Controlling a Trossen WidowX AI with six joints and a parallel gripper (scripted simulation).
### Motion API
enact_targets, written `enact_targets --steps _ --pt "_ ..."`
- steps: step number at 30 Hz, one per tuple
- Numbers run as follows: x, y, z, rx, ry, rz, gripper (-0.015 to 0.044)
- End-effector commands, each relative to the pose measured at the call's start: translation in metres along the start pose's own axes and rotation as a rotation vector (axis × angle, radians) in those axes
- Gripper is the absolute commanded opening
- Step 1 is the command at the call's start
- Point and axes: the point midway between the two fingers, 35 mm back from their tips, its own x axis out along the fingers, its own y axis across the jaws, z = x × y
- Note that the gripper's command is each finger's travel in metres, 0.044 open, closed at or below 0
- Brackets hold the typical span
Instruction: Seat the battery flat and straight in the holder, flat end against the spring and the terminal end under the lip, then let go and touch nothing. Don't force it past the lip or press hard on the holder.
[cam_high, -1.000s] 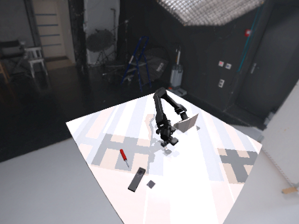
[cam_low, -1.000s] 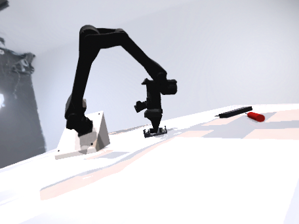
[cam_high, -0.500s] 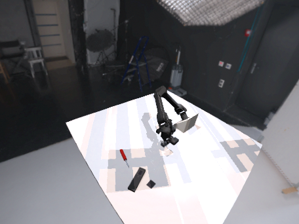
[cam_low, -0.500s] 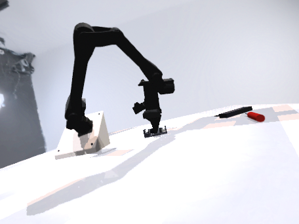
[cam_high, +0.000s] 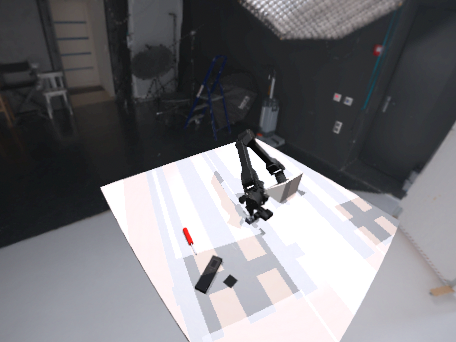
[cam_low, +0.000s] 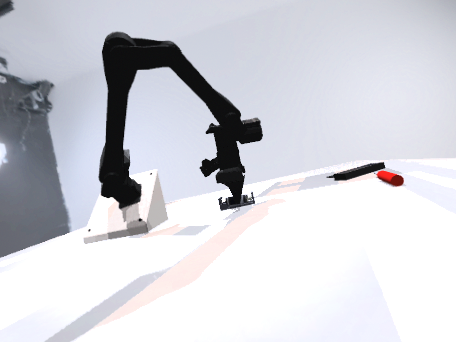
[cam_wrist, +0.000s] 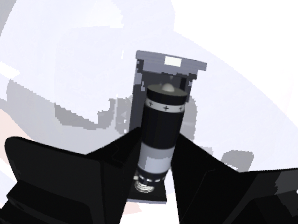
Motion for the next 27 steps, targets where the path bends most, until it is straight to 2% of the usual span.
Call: enact_targets --steps 1,27 --pt "0.001 0.002 -0.002 0.005 0.027 0.006 0.0073" --pt "0.001 0.003 0.010 0.006 0.071 -0.004 0.0073"
